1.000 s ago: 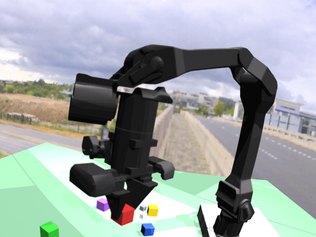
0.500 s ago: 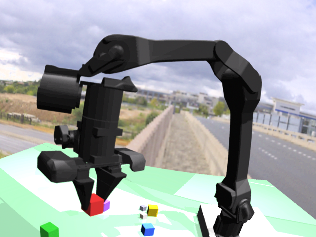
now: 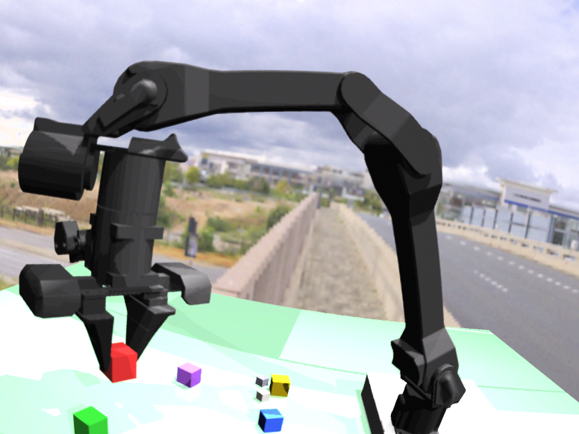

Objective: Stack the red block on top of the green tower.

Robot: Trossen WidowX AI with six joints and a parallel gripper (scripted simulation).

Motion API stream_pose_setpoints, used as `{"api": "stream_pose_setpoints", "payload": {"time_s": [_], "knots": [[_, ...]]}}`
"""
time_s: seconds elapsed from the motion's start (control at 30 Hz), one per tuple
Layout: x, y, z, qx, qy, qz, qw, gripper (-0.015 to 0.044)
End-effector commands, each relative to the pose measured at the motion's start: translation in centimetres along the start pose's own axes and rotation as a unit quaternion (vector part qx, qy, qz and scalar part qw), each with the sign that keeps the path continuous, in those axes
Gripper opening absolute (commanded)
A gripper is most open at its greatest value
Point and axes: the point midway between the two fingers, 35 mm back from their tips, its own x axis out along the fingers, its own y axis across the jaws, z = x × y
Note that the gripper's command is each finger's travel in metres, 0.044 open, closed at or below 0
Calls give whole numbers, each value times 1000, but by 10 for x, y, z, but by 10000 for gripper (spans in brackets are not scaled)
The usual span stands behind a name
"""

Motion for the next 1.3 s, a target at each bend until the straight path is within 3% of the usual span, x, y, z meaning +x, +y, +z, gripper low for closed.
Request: {"api": "stream_pose_setpoints", "payload": {"time_s": [0.0,0.23,1.27], "knots": [[4,8,14,-2,2,-1,1000,0],[9,14,35,-2,1,-1,1000,0],[71,15,35,-2,1,-1,1000,0]]}}
